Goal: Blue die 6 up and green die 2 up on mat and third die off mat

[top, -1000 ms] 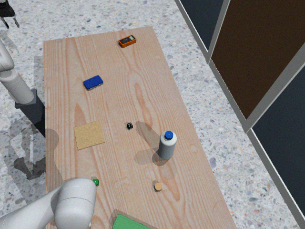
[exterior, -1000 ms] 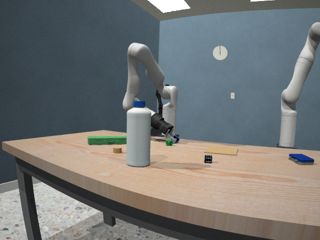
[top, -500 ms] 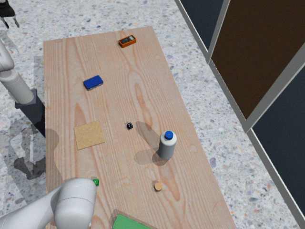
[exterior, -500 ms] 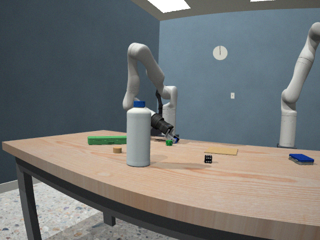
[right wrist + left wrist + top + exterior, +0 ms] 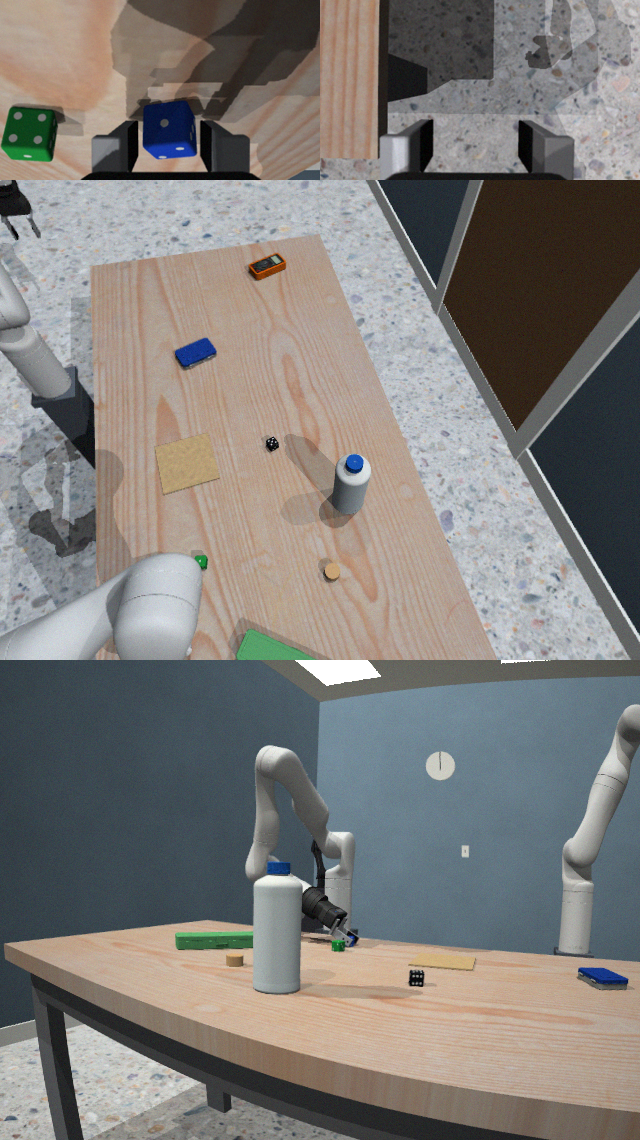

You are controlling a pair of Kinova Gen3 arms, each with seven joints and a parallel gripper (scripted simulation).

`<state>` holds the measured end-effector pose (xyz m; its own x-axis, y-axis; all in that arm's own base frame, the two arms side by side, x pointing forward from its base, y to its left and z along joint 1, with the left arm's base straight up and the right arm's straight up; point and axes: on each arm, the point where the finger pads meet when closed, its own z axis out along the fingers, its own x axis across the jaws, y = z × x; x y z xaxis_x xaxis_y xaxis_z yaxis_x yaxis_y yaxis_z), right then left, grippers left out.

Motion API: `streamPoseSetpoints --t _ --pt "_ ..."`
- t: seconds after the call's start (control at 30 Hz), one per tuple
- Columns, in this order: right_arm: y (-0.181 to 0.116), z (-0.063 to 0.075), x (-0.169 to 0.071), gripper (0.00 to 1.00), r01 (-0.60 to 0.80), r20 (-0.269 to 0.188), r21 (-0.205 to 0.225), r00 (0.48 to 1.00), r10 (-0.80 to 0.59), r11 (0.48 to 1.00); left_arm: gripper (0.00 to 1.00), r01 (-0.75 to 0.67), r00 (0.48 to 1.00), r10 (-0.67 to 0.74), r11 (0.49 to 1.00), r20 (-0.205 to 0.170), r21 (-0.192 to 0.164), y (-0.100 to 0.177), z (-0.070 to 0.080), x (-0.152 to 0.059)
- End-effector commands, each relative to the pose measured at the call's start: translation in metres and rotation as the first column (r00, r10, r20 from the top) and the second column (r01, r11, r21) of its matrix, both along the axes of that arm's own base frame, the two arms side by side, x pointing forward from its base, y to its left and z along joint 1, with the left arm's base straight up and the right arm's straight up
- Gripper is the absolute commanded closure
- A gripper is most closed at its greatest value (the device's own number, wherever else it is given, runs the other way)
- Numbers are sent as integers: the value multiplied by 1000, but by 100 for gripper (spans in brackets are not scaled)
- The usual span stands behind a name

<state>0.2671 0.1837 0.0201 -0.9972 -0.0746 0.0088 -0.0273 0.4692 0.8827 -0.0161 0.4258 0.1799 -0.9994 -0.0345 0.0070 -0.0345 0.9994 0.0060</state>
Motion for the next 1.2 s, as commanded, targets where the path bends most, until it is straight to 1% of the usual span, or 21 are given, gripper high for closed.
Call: streamPoseSetpoints --t 0.0,0.13,0.53,0.9,1.03,1.17 --pt "-3 1 3 21 1 9 1 1000 -1 1000 0 2 1000 -2 1000 7 -6 -1 0 2" --pt "-7 3 3 21 1 9 1 1000 -1 1000 0 2 1000 -2 1000 7 -6 -1 0 2" --pt "-41 21 6 21 1 9 1 1000 -1 1000 0 2 1000 -2 1000 7 -6 -1 0 2" --pt "-44 25 6 21 1 9 1 1000 -1 1000 0 2 1000 -2 1000 7 -6 -1 0 2" --pt "-44 36 6 21 1 9 1 1000 -1 1000 0 2 1000 -2 1000 7 -6 -1 0 2" --pt "-44 53 6 21 1 9 1 1000 -1 1000 0 2 1000 -2 1000 7 -6 -1 0 2"
